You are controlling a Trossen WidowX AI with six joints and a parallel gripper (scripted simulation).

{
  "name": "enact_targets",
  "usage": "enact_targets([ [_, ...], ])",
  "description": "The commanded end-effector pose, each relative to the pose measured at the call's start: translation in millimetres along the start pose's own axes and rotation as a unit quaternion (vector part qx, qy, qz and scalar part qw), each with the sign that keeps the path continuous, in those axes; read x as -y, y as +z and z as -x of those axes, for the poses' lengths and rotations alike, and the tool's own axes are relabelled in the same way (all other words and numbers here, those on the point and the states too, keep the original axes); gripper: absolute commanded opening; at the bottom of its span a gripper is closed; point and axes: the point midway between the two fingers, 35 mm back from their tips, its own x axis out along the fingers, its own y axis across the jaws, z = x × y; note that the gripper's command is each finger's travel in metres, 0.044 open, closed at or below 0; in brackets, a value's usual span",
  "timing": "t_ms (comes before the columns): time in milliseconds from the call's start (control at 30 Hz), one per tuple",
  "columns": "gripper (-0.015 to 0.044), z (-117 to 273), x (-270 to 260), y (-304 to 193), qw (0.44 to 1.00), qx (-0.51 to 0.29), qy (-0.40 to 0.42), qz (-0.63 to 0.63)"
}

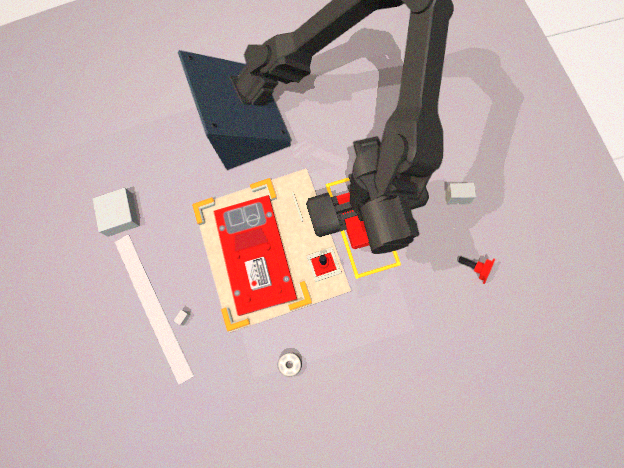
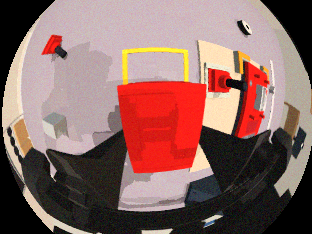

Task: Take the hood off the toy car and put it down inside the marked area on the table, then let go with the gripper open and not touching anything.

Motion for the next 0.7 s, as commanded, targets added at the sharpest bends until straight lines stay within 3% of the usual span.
enact_targets([
  [0, 0.0, -3, 0, -1, 1.0, 0.0, 0.003, -0.002],
  [667, 0.0, -15, -1, -3, 1.0, -0.001, 0.004, -0.002],
])
